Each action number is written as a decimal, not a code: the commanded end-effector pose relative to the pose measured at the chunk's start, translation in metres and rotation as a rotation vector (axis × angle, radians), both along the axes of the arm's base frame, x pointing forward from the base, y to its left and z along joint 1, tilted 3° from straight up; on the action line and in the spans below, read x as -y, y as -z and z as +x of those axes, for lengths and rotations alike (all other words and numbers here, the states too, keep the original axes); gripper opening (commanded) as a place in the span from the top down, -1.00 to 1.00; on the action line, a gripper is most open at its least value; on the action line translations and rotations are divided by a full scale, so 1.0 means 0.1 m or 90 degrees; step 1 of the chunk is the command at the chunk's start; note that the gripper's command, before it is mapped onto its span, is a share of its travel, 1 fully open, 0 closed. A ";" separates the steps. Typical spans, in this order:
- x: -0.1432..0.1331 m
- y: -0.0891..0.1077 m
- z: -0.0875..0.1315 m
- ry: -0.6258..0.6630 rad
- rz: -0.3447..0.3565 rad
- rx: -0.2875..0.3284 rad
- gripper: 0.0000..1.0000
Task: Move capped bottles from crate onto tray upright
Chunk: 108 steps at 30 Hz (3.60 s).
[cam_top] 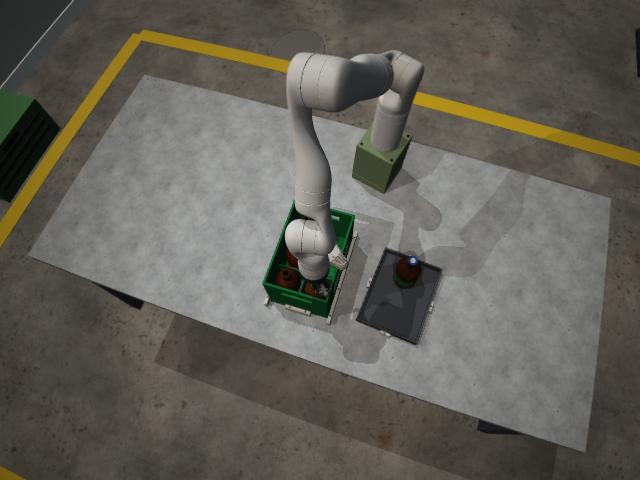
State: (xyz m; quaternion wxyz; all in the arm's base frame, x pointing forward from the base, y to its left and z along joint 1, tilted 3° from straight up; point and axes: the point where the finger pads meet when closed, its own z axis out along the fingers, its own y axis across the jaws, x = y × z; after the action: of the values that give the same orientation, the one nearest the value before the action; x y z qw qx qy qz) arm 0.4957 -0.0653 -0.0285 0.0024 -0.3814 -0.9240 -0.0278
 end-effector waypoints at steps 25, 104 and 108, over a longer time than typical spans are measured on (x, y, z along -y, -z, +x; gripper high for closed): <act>0.00 -0.01 0.01 0.000 0.000 0.001 1.00; 0.09 -1.75 -0.01 -0.001 0.001 -0.004 1.00; 0.10 -1.77 -0.01 0.000 0.000 -0.003 1.00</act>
State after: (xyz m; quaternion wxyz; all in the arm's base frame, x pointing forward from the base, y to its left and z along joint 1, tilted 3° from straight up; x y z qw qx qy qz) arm 0.4939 -0.0748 0.1464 0.0069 -0.3811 -0.9241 -0.0267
